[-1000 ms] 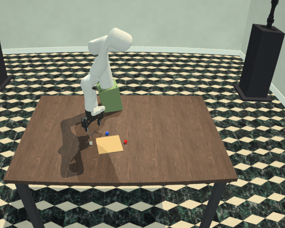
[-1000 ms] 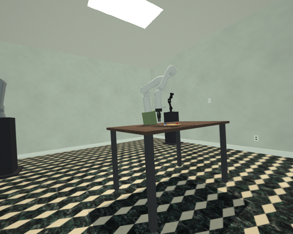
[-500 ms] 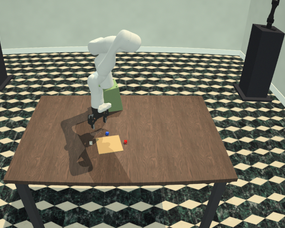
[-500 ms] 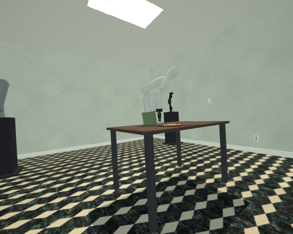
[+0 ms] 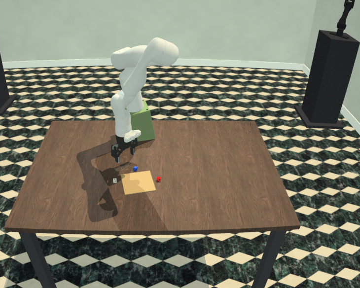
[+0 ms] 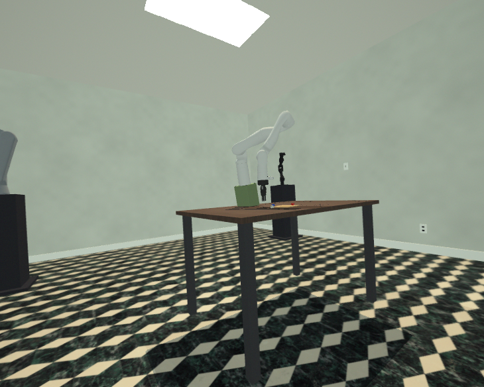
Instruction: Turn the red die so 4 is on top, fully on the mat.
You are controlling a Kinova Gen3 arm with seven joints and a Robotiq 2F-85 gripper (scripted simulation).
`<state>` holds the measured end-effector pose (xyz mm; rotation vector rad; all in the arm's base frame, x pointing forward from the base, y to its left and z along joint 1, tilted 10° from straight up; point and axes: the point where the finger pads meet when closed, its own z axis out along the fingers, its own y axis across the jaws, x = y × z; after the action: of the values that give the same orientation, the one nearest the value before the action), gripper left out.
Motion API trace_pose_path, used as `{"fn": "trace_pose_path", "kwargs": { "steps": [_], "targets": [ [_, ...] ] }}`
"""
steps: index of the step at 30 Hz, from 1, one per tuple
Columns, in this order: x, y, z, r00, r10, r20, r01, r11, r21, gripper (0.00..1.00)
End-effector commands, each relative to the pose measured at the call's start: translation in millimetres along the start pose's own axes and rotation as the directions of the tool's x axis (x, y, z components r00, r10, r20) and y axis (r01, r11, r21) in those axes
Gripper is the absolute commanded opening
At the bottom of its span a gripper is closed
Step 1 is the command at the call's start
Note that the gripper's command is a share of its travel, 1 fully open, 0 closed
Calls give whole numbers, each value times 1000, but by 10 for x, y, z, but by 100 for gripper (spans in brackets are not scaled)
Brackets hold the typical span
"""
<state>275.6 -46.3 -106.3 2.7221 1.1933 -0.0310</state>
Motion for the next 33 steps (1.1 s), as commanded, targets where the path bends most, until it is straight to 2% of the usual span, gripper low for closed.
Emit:
{"fn": "trace_pose_path", "kwargs": {
  "steps": [1,33],
  "targets": [
    [3,1,-3,1000,0,-1,0,1000,0,100],
    [37,-4,-3,1000,0,-1,0,1000,0,100]
  ]
}}
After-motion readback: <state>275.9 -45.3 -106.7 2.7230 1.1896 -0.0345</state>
